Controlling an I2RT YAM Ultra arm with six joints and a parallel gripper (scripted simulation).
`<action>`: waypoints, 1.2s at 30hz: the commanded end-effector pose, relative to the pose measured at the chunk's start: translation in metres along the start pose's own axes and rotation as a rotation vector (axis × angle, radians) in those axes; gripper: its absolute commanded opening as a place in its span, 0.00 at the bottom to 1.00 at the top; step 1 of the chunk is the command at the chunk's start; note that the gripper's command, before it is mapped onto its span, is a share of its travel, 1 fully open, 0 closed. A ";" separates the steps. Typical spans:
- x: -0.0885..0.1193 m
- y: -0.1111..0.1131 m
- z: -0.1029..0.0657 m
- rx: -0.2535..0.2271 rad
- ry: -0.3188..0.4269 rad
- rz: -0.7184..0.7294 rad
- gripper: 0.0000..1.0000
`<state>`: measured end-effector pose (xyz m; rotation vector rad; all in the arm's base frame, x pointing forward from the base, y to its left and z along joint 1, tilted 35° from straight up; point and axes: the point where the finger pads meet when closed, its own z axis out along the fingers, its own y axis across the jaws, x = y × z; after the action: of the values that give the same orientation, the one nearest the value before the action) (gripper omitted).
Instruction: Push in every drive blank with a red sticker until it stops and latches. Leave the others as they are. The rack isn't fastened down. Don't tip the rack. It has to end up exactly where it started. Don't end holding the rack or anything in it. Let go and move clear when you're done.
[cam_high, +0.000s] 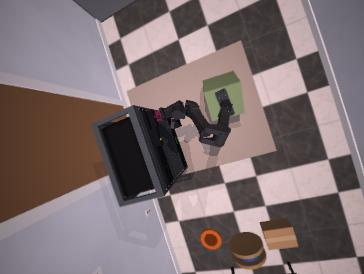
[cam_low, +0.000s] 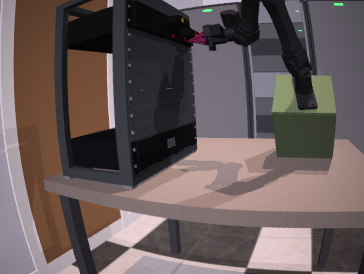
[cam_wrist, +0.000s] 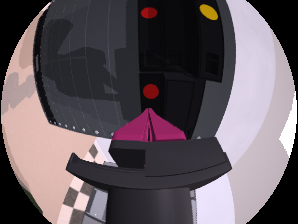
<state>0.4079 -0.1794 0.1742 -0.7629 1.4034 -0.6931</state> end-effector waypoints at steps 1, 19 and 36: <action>0.023 -0.038 0.005 0.118 0.092 -0.026 0.00; 0.027 -0.040 0.009 0.111 0.098 -0.018 0.00; 0.025 -0.042 0.009 0.120 0.091 -0.027 0.00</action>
<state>0.4110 -0.1798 0.1745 -0.7715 1.4014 -0.6787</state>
